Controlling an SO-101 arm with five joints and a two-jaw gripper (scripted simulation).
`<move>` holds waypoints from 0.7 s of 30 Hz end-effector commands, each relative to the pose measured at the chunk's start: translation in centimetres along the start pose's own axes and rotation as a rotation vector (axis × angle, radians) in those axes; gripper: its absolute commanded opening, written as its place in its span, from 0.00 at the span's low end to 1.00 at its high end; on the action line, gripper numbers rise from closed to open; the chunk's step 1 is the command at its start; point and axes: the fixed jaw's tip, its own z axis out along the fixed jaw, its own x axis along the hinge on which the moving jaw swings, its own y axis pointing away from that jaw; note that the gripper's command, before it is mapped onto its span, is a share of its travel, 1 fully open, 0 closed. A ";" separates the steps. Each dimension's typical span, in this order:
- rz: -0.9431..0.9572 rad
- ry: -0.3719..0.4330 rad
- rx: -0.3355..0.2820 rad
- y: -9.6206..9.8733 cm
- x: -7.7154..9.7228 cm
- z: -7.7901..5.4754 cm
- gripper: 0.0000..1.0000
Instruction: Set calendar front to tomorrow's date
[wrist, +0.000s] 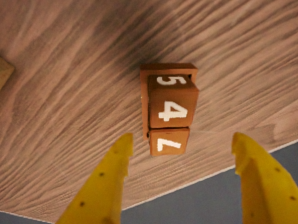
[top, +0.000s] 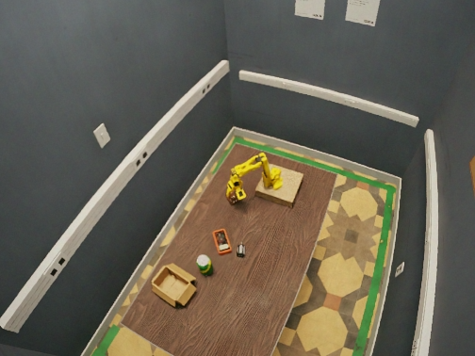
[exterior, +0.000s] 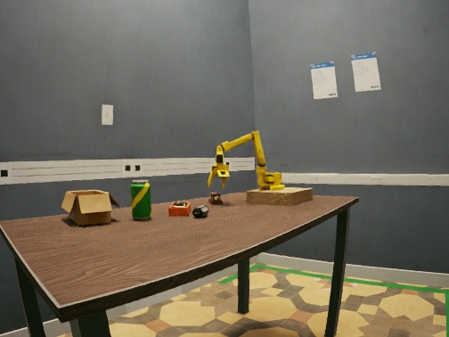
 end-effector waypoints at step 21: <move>0.006 -0.003 -0.010 -0.1 -0.1 0.8 0.35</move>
